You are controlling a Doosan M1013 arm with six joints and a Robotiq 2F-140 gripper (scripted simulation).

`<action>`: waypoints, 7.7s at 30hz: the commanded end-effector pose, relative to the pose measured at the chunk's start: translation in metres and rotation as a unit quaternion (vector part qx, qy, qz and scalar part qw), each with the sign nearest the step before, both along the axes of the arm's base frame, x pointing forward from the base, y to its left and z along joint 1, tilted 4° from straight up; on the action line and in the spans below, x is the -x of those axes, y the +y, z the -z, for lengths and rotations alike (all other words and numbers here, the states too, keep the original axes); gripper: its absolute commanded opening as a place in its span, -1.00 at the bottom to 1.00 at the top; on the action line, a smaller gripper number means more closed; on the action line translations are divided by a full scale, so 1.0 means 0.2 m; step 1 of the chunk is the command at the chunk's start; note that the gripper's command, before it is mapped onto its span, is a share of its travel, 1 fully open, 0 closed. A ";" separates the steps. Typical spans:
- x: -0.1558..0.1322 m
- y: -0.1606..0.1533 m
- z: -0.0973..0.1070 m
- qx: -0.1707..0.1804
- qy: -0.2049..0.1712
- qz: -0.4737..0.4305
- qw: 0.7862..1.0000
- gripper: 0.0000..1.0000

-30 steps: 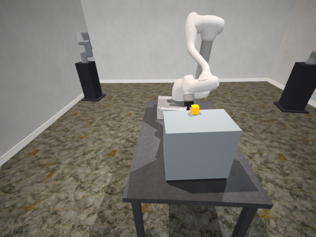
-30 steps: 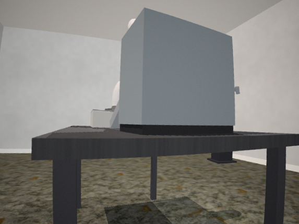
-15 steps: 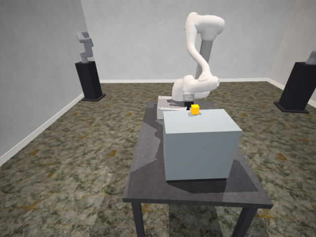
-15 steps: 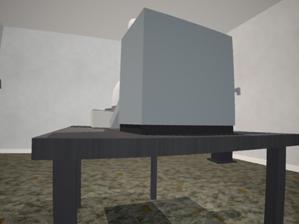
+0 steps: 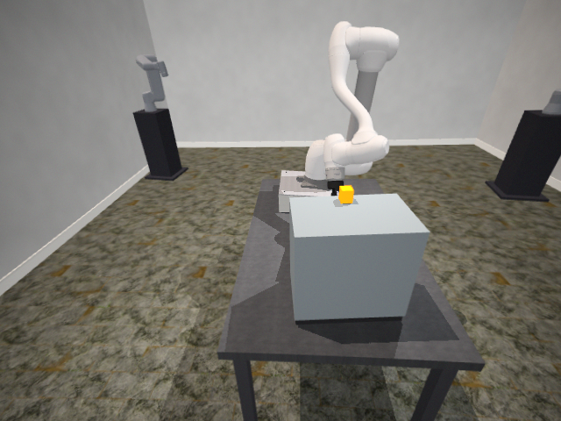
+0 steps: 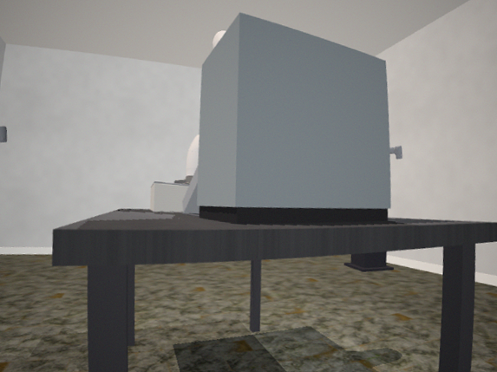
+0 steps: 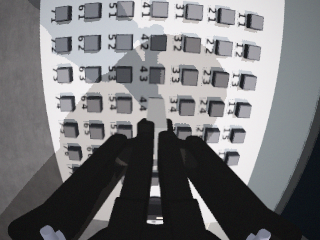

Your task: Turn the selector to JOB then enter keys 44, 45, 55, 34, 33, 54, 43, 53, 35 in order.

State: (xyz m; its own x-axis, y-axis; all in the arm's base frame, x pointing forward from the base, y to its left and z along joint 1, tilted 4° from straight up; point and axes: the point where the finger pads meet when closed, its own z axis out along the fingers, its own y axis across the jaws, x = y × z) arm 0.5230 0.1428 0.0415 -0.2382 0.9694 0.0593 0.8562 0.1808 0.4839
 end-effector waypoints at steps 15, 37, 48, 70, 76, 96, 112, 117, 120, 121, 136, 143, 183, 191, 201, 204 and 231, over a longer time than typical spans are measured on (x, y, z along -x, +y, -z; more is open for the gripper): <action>-0.02 0.01 0.05 -0.001 0.001 0.003 1.000 -1.00; -0.03 0.01 0.07 -0.001 0.001 0.003 1.000 -1.00; -0.03 0.01 0.07 -0.001 0.001 0.003 1.000 -1.00; -0.03 0.01 0.07 -0.001 0.001 0.003 1.000 -1.00; -0.03 0.01 0.06 -0.001 0.001 0.003 1.000 -1.00; 0.03 -0.01 -0.05 -0.001 0.001 0.003 1.000 -1.00; 0.05 -0.03 -0.09 -0.006 0.003 0.012 1.000 -1.00; 0.02 -0.15 -0.10 -0.059 0.022 0.114 0.991 -1.00; -0.02 -0.38 -0.11 -0.155 0.058 0.295 0.941 -1.00; -0.04 -0.46 -0.12 -0.182 0.069 0.343 0.919 -1.00; -0.11 -0.81 -0.14 -0.325 0.118 0.620 0.705 -0.33; -0.11 -0.81 -0.14 -0.325 0.118 0.620 0.705 -0.33; -0.11 -0.81 -0.14 -0.325 0.118 0.620 0.705 -0.33; -0.11 -0.81 -0.14 -0.325 0.118 0.620 0.705 -0.33; -0.11 -0.81 -0.14 -0.325 0.118 0.620 0.705 -0.33; -0.11 -0.81 -0.13 -0.325 0.118 0.620 0.705 -0.33; -0.16 -0.79 -0.04 -0.325 0.118 0.620 0.705 -0.33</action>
